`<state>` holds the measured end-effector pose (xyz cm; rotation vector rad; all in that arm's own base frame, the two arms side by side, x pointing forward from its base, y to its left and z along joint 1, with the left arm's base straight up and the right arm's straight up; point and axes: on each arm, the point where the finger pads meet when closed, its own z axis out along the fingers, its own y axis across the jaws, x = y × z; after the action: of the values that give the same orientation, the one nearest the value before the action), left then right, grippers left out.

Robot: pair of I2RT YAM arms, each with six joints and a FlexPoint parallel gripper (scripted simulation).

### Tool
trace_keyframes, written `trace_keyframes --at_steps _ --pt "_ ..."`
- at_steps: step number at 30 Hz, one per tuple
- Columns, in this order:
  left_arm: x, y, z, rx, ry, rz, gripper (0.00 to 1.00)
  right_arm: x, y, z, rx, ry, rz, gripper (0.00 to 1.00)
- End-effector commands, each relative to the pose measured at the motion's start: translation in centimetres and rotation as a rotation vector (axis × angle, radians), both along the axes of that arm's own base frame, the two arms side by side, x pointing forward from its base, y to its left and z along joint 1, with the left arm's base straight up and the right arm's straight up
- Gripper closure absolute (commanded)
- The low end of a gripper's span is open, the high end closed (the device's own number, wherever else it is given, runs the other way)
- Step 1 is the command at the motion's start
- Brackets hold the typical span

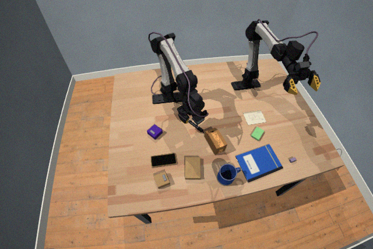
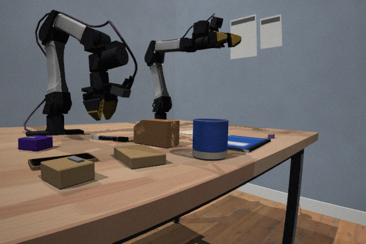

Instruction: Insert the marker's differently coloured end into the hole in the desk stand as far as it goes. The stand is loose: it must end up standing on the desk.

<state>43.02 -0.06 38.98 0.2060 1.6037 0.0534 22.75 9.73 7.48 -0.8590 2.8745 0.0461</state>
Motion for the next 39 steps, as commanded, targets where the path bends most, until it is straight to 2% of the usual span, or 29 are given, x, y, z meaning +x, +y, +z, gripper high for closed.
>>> trace_keyframes --at_steps 1,9,13,15,17,28,29,30,31,32,33,39 --pt "-3.2 0.3 1.5 -0.122 -0.023 0.088 0.00 1.2 2.2 0.3 0.086 -0.114 0.058 0.50" --pt "-5.9 0.2 1.2 -0.194 -0.032 0.121 0.00 0.4 3.2 -0.4 0.112 -0.146 0.107 0.50" --pt "-5.7 0.0 1.2 -0.186 -0.032 0.109 0.00 0.3 3.5 -0.1 0.118 -0.152 0.121 0.50" --pt "-6.8 -0.5 4.6 -0.164 -0.119 0.079 0.00 0.4 3.6 0.3 0.118 -0.151 0.114 0.50" --pt "-6.7 0.3 4.7 -0.161 -0.126 0.095 0.00 0.2 2.7 -0.3 0.091 -0.131 0.095 0.50" --pt "-6.1 0.1 4.1 -0.163 -0.108 0.093 0.00 0.1 3.0 -0.3 0.094 -0.130 0.105 0.50" --pt "-6.1 0.1 4.1 -0.163 -0.108 0.093 0.00 -1.9 2.6 -2.1 0.070 -0.037 0.125 0.50" --pt "-6.1 0.1 4.1 -0.163 -0.108 0.093 0.00 0.2 3.6 0.0 0.115 -0.142 0.124 0.50" --pt "-6.1 0.1 4.1 -0.163 -0.108 0.093 0.00 0.6 3.5 0.5 0.116 -0.159 0.109 0.50" --pt "-6.1 0.1 4.1 -0.163 -0.108 0.093 0.00 -0.6 3.0 -0.7 0.090 -0.098 0.110 0.50" --pt "-6.1 0.1 4.1 -0.163 -0.108 0.093 0.00 -0.5 3.1 -2.1 0.086 -0.095 0.107 0.50" --pt "-6.1 0.1 4.1 -0.163 -0.108 0.093 0.00 0.0 3.1 -1.8 0.088 -0.105 0.101 0.50"
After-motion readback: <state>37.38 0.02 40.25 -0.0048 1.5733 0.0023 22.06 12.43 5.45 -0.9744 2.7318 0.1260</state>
